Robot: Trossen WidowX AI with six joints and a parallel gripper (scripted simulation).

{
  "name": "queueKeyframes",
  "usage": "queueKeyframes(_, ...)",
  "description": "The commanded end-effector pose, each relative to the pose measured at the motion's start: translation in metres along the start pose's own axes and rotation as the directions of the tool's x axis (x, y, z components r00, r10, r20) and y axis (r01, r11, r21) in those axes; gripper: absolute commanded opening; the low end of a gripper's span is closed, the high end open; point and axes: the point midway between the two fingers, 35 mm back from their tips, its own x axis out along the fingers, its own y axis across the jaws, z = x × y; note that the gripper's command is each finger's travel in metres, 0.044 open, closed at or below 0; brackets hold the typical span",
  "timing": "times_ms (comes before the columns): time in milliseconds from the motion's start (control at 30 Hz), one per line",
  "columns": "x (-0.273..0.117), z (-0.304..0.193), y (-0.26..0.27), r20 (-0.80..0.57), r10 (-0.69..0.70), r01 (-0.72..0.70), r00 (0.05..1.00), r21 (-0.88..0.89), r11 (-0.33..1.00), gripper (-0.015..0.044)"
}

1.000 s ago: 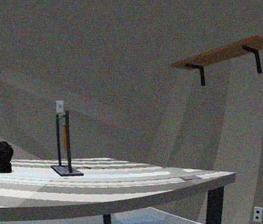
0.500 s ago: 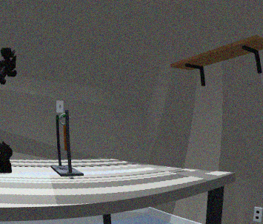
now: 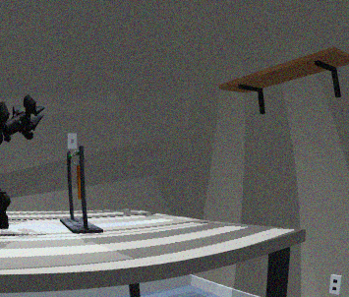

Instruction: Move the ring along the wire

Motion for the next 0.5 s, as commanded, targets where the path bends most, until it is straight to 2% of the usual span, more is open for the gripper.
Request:
queueKeyframes(0, -0.011, -0.049, 0.019, -0.13, 0.027, -0.016, 0.991, 0.081, 0.997, 0.016)
queueKeyframes(233, -0.044, -0.144, 0.053, -0.367, 0.068, 0.028, 0.928, 0.25, 0.968, 0.016)
queueKeyframes(467, -0.096, -0.225, 0.09, -0.56, 0.111, 0.162, 0.821, 0.415, 0.895, 0.016)
